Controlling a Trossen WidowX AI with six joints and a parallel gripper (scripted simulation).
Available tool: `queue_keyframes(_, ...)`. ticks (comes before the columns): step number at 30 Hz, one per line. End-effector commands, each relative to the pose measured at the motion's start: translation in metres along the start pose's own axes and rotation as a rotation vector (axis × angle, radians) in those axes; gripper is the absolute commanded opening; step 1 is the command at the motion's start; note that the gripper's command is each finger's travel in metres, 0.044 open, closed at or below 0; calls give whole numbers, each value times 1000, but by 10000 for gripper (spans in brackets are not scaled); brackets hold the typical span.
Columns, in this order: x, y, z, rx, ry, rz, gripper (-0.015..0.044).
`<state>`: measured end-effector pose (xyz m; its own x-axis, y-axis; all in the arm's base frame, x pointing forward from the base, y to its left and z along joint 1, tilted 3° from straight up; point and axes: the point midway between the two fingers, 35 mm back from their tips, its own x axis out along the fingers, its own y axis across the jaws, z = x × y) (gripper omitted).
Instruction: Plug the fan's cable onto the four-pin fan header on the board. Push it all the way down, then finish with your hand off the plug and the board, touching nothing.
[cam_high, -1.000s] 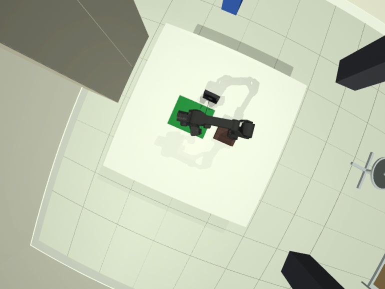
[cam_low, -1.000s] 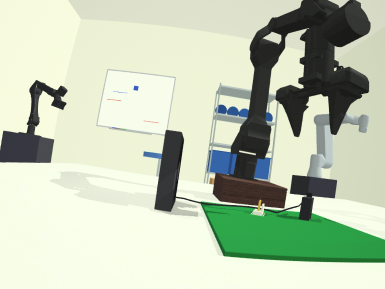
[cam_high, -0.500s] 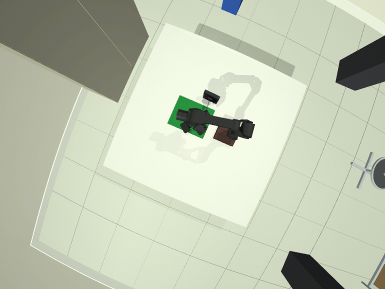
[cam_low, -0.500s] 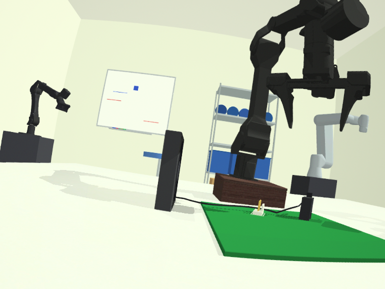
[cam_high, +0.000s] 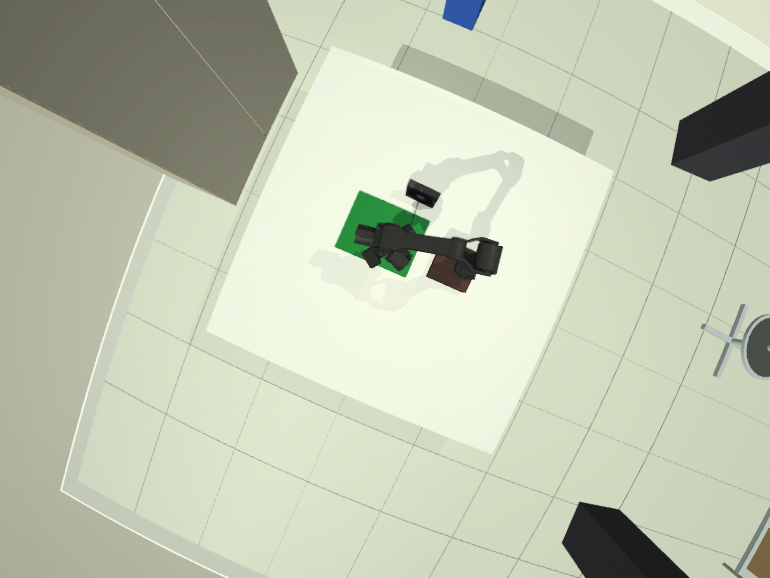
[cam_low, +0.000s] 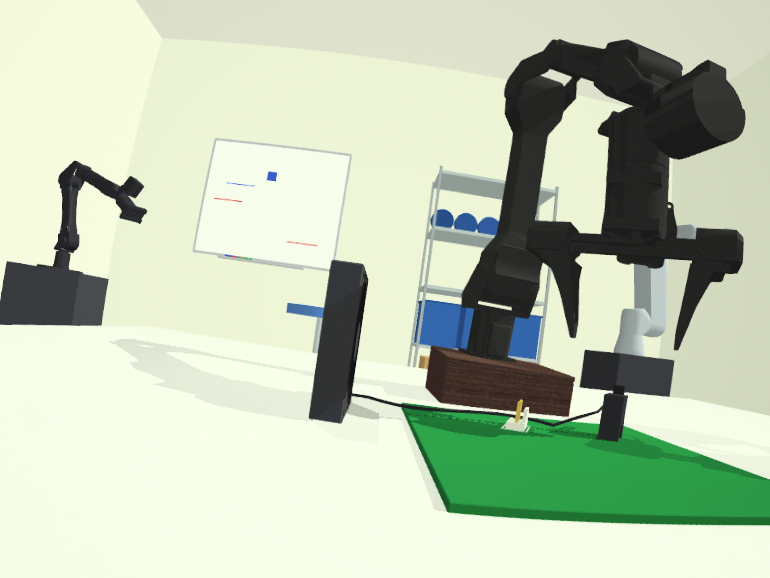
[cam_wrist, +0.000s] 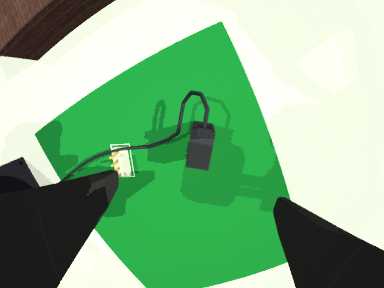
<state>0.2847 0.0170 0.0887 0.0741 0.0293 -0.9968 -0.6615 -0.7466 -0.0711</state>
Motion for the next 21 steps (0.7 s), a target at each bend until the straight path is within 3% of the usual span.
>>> queue_keyframes(1,25,2,3,-4,-3,-3,440)
queue_keyframes(21,44,1,2,-4,-3,-3,440)
